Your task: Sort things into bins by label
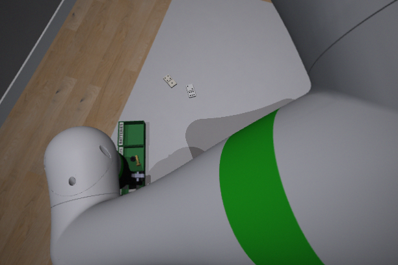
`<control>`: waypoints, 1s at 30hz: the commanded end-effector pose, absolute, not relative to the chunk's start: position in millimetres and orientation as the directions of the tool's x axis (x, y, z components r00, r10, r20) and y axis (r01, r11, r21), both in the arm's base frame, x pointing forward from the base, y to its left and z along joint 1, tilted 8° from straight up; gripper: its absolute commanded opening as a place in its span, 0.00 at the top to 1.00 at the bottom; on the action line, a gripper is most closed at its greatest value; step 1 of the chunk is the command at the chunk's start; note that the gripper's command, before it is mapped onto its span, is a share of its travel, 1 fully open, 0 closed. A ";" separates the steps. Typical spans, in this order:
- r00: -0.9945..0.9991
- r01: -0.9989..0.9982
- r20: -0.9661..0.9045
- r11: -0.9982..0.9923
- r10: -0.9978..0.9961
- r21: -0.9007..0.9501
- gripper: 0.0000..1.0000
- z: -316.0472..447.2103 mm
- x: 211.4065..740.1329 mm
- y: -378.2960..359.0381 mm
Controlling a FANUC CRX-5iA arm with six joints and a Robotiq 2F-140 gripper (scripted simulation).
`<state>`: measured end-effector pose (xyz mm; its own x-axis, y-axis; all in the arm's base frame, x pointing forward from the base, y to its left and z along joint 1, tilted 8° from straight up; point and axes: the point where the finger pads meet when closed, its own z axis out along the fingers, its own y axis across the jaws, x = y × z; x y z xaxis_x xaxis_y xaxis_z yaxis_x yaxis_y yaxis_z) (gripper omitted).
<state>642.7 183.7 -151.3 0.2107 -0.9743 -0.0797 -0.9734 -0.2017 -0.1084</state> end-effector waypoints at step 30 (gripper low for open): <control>0.211 -0.973 -0.080 -0.202 -0.974 -0.109 0.00 -103.7 638.5 179.0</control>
